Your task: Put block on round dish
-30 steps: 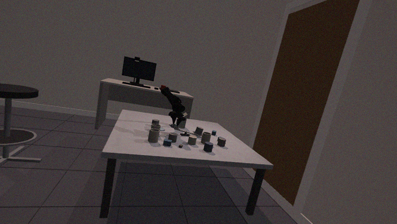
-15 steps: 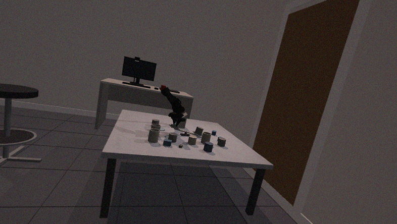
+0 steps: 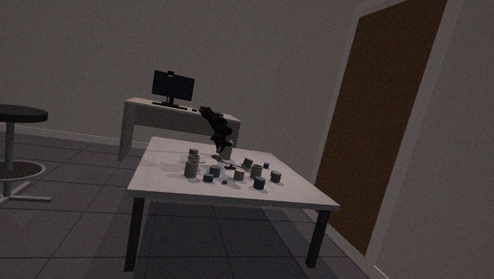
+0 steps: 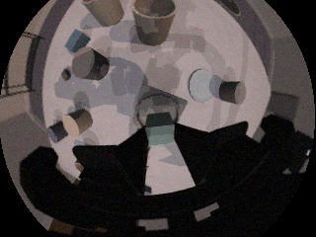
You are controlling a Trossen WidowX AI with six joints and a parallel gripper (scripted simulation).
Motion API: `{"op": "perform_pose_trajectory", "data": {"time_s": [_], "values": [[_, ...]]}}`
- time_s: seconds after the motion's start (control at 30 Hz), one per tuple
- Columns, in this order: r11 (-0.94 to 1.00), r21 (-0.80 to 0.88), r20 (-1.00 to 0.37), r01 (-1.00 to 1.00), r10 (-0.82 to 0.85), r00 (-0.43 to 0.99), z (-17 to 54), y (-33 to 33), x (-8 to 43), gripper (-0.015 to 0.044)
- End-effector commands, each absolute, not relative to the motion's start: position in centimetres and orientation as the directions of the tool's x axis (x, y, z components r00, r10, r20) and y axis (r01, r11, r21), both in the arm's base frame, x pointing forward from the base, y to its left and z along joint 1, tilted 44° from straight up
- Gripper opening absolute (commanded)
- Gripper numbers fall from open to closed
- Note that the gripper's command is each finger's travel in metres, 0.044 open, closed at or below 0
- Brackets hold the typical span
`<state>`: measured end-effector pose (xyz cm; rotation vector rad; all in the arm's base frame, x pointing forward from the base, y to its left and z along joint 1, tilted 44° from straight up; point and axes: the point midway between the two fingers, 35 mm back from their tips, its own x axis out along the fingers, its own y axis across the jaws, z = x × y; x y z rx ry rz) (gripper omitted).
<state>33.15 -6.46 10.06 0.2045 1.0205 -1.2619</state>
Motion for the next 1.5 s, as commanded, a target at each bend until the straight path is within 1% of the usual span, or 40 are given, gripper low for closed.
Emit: {"op": "perform_pose_trajectory", "data": {"time_s": [0.0,0.2,0.37,0.9,1.47], "values": [[0.352,-0.382,-0.728,0.855,-0.684,-0.044,11.7,-4.7,33.3,0.0000],[0.351,-0.383,-0.727,0.855,-0.685,-0.045,13.8,-2.8,33.1,0.0000],[0.351,-0.383,-0.728,0.854,-0.684,-0.045,13.9,-3.0,33.0,0.0000],[0.361,-0.373,-0.745,0.855,-0.665,-0.044,14.7,-8.6,30.8,0.0000],[0.362,-0.371,-0.744,0.855,-0.667,-0.040,15.3,-13.8,27.2,0.0000]]}}
